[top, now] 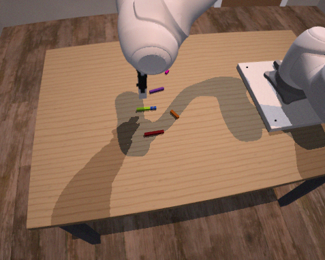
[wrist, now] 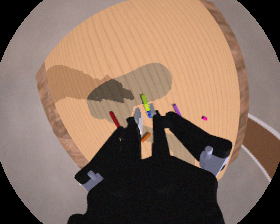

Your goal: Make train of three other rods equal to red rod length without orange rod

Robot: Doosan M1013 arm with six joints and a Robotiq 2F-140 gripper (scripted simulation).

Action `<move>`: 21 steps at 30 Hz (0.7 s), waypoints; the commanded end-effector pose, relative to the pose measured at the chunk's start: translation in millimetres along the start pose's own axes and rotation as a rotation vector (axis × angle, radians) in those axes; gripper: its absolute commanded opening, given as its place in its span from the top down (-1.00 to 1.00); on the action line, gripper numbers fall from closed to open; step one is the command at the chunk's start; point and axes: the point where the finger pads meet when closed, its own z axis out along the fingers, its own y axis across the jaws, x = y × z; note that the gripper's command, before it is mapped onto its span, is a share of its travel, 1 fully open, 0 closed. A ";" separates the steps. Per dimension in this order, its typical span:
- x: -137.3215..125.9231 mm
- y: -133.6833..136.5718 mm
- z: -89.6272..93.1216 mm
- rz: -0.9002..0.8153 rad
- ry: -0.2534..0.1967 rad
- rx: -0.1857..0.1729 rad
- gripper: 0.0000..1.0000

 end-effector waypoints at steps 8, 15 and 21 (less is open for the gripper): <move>0.0 0.0 -3.7 0.000 0.000 0.000 -1.00; 0.0 0.0 -3.7 0.000 0.000 0.000 -1.00; 0.0 0.0 -3.7 0.000 0.000 0.000 -1.00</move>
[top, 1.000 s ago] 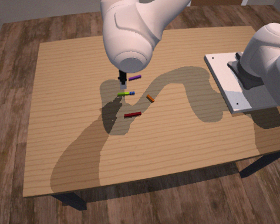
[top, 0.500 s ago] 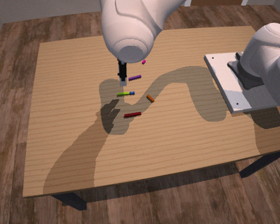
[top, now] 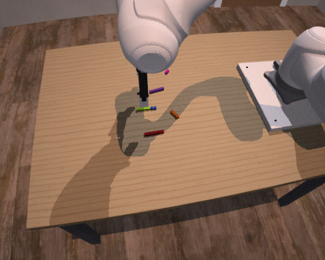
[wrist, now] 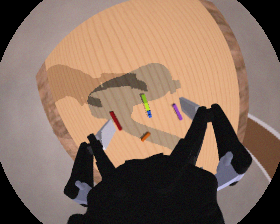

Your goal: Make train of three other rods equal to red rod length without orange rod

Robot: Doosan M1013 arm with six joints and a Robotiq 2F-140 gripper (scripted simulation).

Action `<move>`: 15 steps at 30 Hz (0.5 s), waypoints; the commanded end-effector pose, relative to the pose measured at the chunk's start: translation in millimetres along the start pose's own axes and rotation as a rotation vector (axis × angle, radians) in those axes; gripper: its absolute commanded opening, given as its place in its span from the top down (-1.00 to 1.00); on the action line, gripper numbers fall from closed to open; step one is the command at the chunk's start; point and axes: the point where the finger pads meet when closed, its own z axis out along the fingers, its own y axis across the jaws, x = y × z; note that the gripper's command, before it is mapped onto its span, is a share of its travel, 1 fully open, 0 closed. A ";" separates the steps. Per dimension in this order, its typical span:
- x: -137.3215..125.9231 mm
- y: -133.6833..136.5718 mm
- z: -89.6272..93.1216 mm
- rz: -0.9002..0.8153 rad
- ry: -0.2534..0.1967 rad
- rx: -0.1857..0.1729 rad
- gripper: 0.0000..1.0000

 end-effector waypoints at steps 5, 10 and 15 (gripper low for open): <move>0.0 0.0 -0.7 0.000 0.000 0.000 -1.00; 0.0 0.0 -4.4 0.000 0.000 0.000 -1.00; 0.0 0.0 -19.8 0.000 0.000 0.000 -1.00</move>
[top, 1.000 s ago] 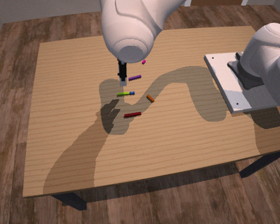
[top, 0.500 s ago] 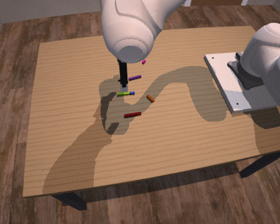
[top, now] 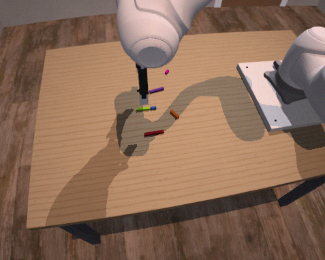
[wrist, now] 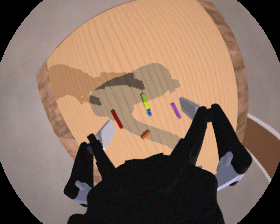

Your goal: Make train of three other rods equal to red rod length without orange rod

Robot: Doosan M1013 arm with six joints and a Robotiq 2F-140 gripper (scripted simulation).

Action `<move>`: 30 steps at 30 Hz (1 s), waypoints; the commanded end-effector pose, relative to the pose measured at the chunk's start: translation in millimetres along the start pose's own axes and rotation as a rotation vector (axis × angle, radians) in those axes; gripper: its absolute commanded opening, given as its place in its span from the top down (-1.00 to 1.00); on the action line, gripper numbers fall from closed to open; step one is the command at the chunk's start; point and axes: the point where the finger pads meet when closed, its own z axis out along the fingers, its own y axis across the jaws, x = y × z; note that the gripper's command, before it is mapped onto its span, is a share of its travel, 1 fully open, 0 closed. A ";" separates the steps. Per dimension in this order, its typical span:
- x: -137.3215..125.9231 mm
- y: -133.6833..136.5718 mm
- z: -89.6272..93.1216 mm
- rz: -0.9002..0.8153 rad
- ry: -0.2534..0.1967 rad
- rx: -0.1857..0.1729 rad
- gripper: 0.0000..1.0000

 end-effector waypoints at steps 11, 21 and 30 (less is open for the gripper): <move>0.0 0.0 -46.7 0.000 0.000 0.000 -1.00; 0.0 0.0 -62.6 0.000 0.000 0.000 -1.00; 0.0 0.0 -62.6 0.000 0.000 0.000 -1.00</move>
